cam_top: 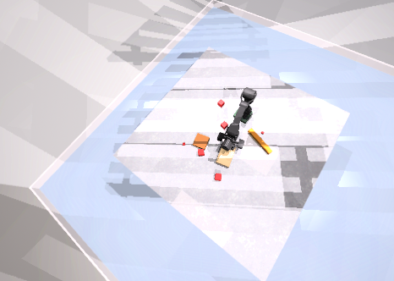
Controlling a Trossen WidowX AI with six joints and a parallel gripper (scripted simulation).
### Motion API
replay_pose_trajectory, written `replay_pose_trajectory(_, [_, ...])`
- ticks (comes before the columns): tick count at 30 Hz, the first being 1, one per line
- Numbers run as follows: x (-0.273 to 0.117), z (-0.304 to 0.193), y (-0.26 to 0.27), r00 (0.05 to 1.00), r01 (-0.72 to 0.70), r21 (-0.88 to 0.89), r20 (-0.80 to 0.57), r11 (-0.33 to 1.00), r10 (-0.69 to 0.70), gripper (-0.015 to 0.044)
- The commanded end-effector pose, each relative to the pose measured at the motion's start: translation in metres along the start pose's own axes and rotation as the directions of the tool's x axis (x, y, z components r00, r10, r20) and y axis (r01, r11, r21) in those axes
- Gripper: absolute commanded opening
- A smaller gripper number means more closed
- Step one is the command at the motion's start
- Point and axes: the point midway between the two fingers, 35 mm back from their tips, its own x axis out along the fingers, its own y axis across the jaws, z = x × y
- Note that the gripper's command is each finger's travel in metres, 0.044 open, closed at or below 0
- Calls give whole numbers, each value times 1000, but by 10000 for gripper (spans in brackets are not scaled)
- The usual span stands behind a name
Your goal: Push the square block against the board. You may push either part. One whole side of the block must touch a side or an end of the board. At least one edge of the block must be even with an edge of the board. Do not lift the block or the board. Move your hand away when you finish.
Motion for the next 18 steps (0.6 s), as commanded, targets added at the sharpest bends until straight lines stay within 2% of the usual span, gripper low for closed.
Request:
replay_pose_trajectory(1, [2,-9,0,1000,-4,1,-8,1000,4,0])
replay_pose_trajectory(18, [2,-37,0,1000,-4,1,-10,1000,4,0])
